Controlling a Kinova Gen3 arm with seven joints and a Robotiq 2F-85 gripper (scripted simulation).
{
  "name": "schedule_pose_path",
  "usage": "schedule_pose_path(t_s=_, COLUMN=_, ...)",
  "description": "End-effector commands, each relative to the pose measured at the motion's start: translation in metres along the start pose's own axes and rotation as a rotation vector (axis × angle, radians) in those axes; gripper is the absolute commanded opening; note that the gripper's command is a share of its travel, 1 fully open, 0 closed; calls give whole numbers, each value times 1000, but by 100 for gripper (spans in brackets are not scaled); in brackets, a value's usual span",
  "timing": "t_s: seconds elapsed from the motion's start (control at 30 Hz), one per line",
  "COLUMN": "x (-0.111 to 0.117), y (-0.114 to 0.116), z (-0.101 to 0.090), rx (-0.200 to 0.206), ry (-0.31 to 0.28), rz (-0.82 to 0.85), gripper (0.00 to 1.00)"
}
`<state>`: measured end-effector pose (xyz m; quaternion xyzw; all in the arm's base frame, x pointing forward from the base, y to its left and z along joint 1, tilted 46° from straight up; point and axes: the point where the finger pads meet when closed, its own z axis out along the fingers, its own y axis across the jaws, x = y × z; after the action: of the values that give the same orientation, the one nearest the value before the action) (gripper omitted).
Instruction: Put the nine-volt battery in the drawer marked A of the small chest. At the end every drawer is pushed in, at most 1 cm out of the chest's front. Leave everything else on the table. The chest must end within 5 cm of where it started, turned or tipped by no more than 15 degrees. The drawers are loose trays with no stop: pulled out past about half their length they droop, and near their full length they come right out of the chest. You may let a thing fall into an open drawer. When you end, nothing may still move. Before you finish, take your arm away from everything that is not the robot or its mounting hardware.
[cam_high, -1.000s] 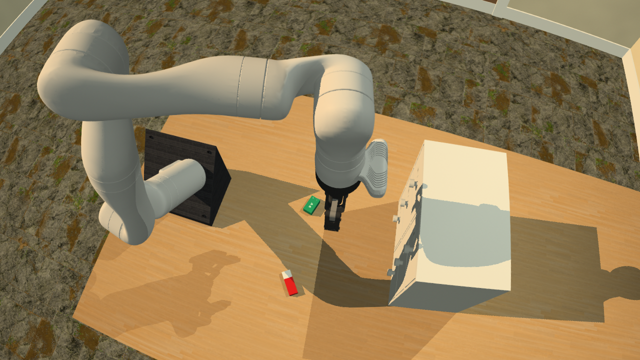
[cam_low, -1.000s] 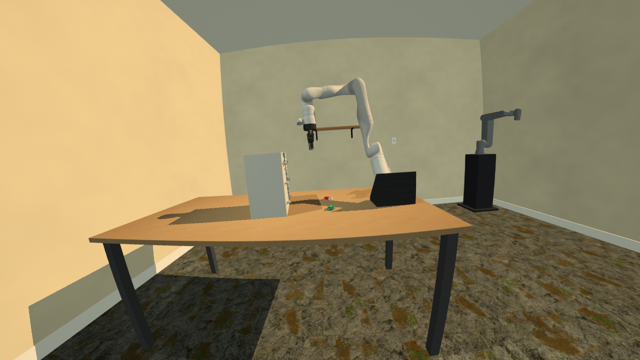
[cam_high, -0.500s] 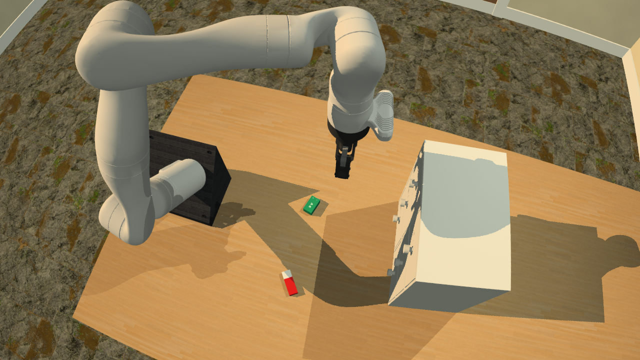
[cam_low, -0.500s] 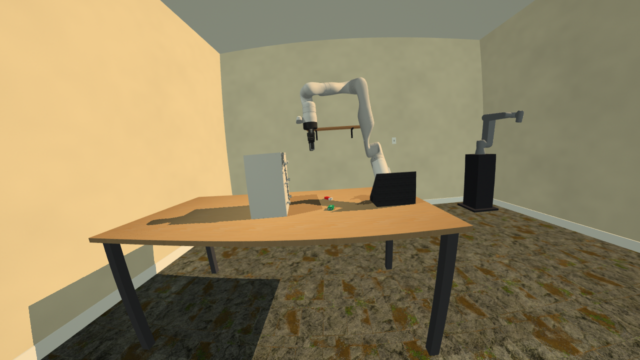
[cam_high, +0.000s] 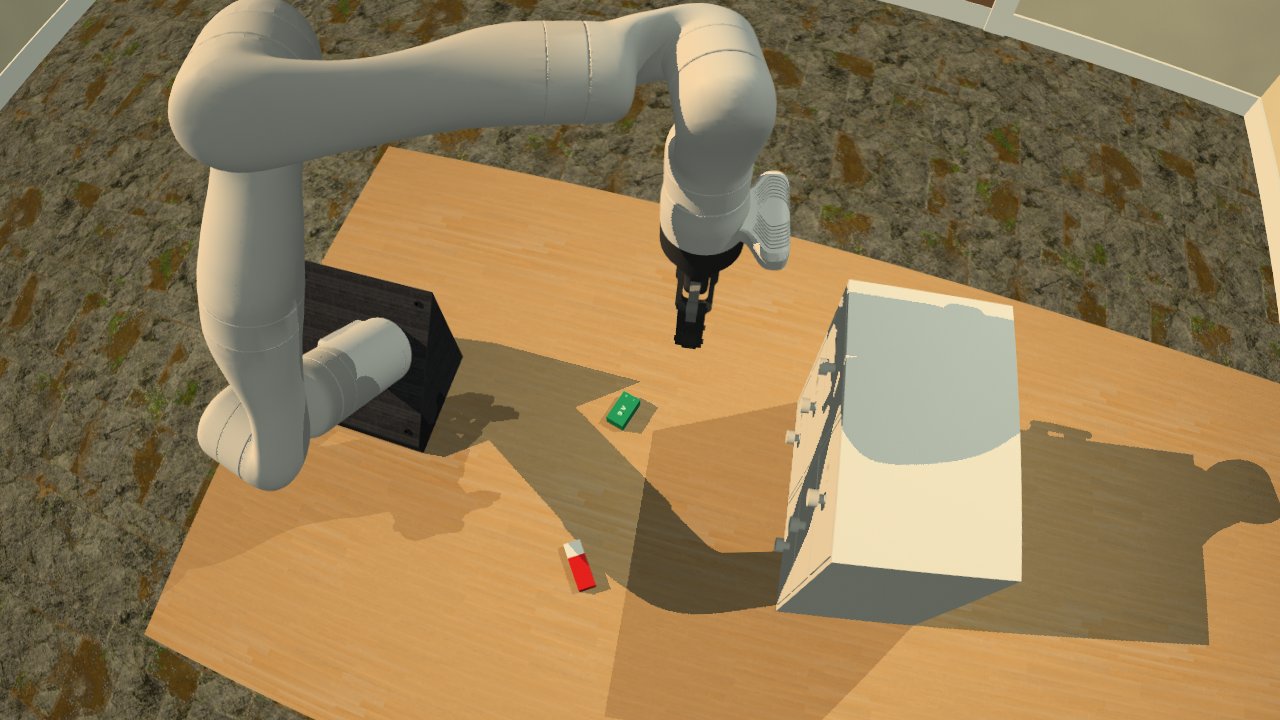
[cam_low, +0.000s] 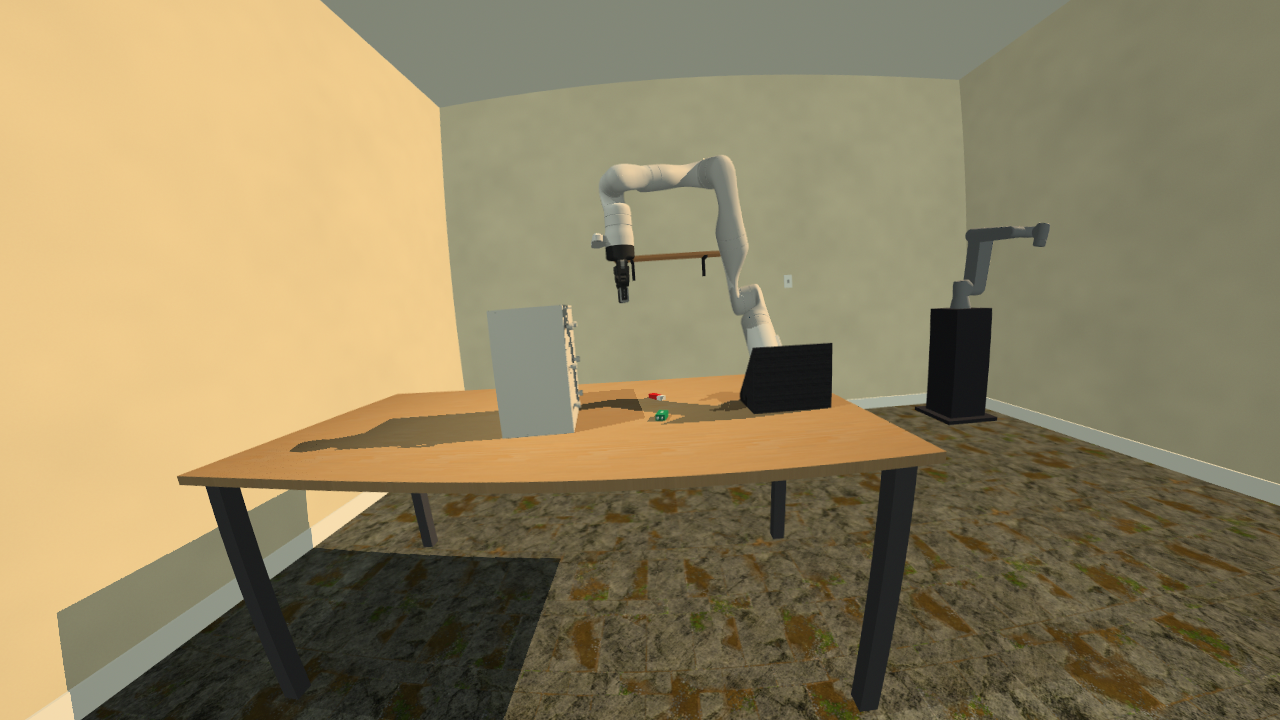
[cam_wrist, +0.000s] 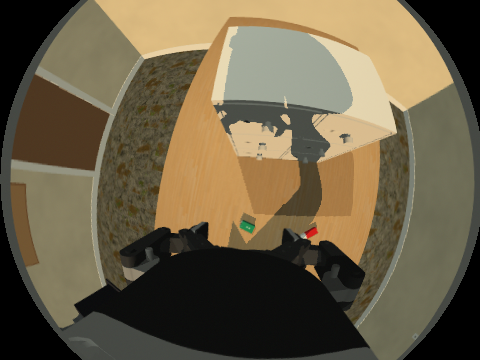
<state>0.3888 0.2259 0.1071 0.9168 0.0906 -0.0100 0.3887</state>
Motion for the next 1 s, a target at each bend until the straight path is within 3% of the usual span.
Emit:
schedule_pose_path(t_s=0.0, x=0, y=0, z=-1, rx=1, ry=2, rz=0, gripper=100)
schedule_pose_path(t_s=0.97, x=3, y=0, z=2, rx=1, ry=37, rz=0, gripper=100)
